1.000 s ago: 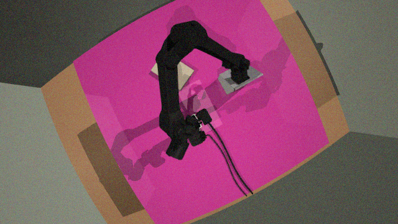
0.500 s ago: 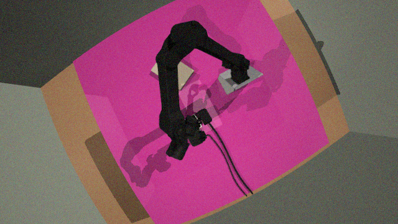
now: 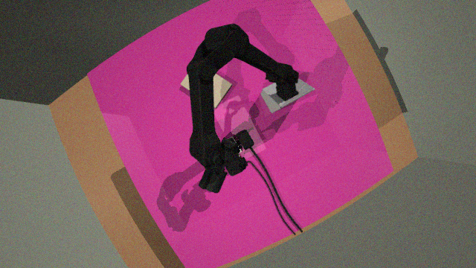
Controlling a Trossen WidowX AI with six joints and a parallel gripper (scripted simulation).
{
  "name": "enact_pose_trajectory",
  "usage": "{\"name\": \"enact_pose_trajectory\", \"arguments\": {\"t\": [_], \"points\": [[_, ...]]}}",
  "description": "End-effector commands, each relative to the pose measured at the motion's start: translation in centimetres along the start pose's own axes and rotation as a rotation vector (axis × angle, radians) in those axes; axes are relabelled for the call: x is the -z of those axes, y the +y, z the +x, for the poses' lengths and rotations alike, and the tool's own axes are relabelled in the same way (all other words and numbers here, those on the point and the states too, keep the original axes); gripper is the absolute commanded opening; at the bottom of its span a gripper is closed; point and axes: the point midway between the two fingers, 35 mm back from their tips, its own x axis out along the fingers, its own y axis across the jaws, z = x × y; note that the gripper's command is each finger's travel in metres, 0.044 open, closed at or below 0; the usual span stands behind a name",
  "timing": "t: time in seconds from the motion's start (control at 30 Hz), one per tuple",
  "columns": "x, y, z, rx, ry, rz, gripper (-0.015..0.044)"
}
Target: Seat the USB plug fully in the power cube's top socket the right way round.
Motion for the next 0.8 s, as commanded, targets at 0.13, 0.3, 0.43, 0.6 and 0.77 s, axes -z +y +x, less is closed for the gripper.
{"name": "enact_pose_trajectory", "arguments": {"t": [0.13, 0.3, 0.43, 0.6, 0.77], "points": [[0.0, -0.1, -0.8, 0.002, -0.008, 0.007, 0.0], [0.0, -0.1, -1.1, 0.002, -0.008, 0.007, 0.0], [0.0, -0.1, -1.4, 0.002, -0.008, 0.007, 0.0], [0.0, -0.1, -1.7, 0.002, -0.008, 0.007, 0.0], [0.0, -0.1, -2.0, 0.002, -0.008, 0.007, 0.0]]}}
